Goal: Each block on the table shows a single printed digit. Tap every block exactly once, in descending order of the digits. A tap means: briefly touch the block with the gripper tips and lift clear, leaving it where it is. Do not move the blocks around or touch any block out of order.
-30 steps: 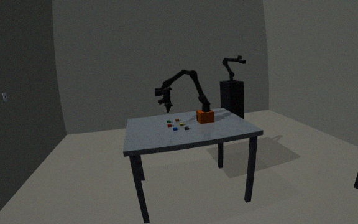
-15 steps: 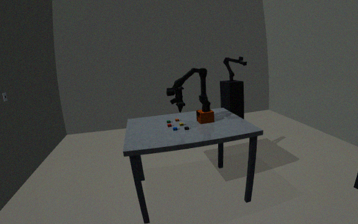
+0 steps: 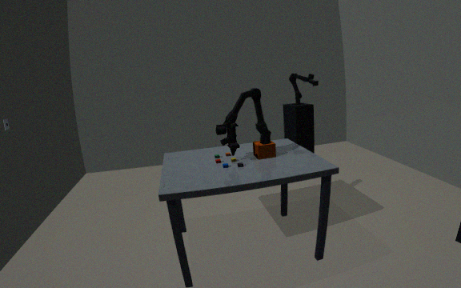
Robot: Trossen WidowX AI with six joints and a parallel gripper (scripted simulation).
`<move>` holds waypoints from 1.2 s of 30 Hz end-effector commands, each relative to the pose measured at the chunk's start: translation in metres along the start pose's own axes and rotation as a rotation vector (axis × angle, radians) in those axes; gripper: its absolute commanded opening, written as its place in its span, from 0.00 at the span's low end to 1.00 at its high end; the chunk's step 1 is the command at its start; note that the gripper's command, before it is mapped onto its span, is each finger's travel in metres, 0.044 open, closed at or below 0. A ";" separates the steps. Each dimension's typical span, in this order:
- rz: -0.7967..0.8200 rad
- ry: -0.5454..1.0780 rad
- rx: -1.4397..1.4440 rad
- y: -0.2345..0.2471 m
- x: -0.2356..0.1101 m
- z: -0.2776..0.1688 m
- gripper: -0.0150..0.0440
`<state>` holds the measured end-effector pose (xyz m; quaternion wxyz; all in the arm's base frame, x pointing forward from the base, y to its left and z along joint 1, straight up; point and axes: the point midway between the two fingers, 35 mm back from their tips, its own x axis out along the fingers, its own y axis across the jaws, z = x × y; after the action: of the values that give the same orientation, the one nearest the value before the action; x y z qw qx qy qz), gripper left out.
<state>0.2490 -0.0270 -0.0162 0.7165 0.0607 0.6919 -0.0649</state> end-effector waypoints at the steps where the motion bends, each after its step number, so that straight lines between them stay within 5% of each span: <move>1: -0.002 0.011 0.006 0.000 0.008 -0.003 0.29; 20: -0.002 0.011 0.006 0.000 0.030 -0.003 0.29; 27: -0.002 0.011 0.006 0.000 0.000 -0.003 0.29; 36: 0.004 -0.007 -0.028 0.099 -0.046 0.018 0.69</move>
<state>0.2755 0.0327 0.0138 0.7182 0.0574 0.6911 -0.0578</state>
